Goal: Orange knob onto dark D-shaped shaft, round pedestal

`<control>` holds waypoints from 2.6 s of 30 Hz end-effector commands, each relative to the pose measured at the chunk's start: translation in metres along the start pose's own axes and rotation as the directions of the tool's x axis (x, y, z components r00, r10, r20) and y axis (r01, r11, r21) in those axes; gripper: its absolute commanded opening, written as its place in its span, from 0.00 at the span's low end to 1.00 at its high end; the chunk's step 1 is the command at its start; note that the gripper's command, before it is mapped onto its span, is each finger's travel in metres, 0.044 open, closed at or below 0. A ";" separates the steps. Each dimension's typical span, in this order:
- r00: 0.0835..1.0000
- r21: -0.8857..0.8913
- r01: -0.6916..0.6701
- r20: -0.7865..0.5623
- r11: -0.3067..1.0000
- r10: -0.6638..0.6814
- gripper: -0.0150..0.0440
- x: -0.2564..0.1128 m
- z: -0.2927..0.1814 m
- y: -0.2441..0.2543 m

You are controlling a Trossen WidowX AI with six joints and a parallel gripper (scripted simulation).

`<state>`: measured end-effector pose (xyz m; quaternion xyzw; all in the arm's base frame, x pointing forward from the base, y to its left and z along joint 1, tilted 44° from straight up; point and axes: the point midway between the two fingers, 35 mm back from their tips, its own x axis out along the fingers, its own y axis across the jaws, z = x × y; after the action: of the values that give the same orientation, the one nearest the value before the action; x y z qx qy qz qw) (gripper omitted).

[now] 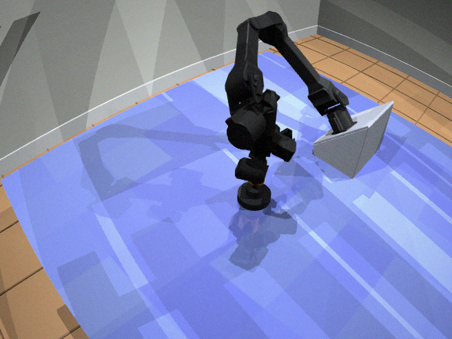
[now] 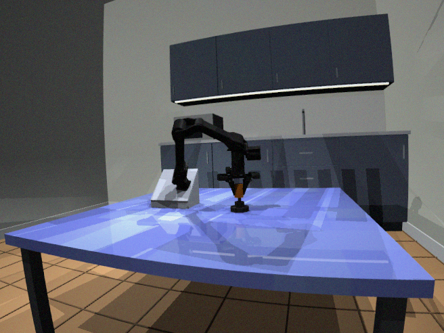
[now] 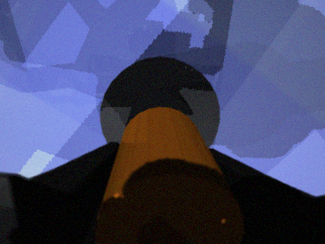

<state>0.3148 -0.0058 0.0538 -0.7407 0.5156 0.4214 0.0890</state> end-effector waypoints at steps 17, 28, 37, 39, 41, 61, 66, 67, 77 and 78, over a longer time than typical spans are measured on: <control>1.000 -0.091 0.003 0.000 0.996 -0.003 0.25 -0.001 -0.001 -0.003; 1.000 -0.091 0.003 0.000 0.996 -0.003 0.25 0.001 0.000 0.000; 1.000 -0.091 0.003 0.000 0.996 -0.003 0.25 0.003 0.000 -0.001; 1.000 -0.091 0.003 0.000 0.996 -0.003 0.25 0.003 0.000 -0.001; 1.000 -0.091 0.003 0.000 0.996 -0.003 0.25 0.003 0.000 -0.001; 1.000 -0.296 0.003 0.000 0.955 -0.003 0.25 0.001 -0.001 -0.002; 1.000 -0.296 0.003 0.000 0.955 -0.003 0.25 0.001 0.000 -0.001; 1.000 -0.296 0.003 0.000 0.955 -0.003 0.25 0.002 0.000 -0.001; 1.000 -0.296 0.003 0.000 0.955 -0.003 0.25 0.001 -0.001 -0.002; 1.000 -0.296 0.003 0.000 0.955 -0.003 0.25 0.000 -0.001 -0.002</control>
<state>0.3165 -0.0073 0.0517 -0.7459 0.4463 0.4939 -0.0218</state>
